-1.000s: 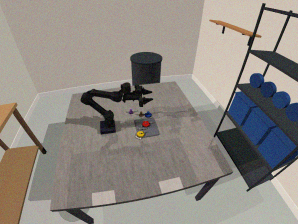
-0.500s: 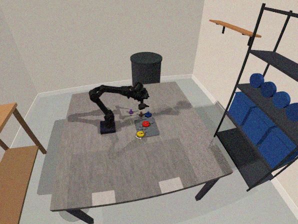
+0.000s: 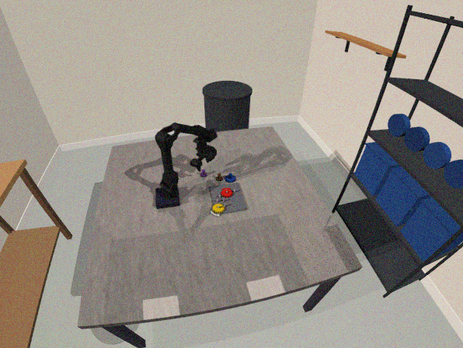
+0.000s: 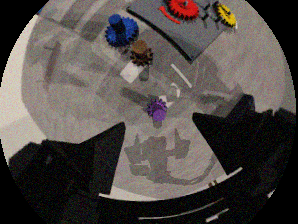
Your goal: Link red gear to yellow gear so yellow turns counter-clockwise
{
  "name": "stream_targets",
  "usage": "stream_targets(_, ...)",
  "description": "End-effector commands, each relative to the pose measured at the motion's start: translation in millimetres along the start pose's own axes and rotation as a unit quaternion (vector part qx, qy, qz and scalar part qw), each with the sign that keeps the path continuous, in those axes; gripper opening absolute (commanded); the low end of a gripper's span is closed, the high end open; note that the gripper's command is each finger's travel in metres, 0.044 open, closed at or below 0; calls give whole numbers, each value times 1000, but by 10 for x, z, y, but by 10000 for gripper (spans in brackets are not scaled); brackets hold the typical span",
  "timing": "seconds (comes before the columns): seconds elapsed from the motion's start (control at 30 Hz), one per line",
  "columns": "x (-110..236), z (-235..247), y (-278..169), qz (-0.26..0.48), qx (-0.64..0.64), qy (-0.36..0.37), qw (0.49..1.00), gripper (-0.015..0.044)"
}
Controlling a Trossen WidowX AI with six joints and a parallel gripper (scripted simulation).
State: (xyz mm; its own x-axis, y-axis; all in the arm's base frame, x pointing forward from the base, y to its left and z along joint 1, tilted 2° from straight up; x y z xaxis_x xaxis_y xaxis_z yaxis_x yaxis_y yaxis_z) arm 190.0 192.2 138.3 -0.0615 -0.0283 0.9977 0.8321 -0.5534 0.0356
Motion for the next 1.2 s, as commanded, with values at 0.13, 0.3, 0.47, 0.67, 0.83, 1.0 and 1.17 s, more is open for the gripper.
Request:
stream_targets(0.13,8,-2,-39,2,-17,-14,1000,440)
stream_targets(0.3,-130,-6,-40,2,-17,-14,1000,440)
stream_targets(0.47,-170,-6,-40,2,-17,-14,1000,440)
stream_targets(0.67,-267,-8,-41,2,-17,-14,1000,440)
stream_targets(0.83,-347,-13,-42,2,-17,-14,1000,440)
stream_targets(1.0,-402,-18,-43,2,-17,-14,1000,440)
stream_targets(1.17,-402,-18,-43,2,-17,-14,1000,414)
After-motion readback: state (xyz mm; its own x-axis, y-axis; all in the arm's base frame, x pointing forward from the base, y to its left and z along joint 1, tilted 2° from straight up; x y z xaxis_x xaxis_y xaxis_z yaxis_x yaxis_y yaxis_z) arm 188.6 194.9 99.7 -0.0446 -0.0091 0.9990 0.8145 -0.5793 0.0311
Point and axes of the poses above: the point midway between the two fingers, 35 mm back from their tips, its own x axis back along the fingers, its own z axis across the jaws, y = z × x, the point moved 6 cm from there along x, back along the fingers, and after that the axes turned 1 degree about -x, right-handed, at the moved point
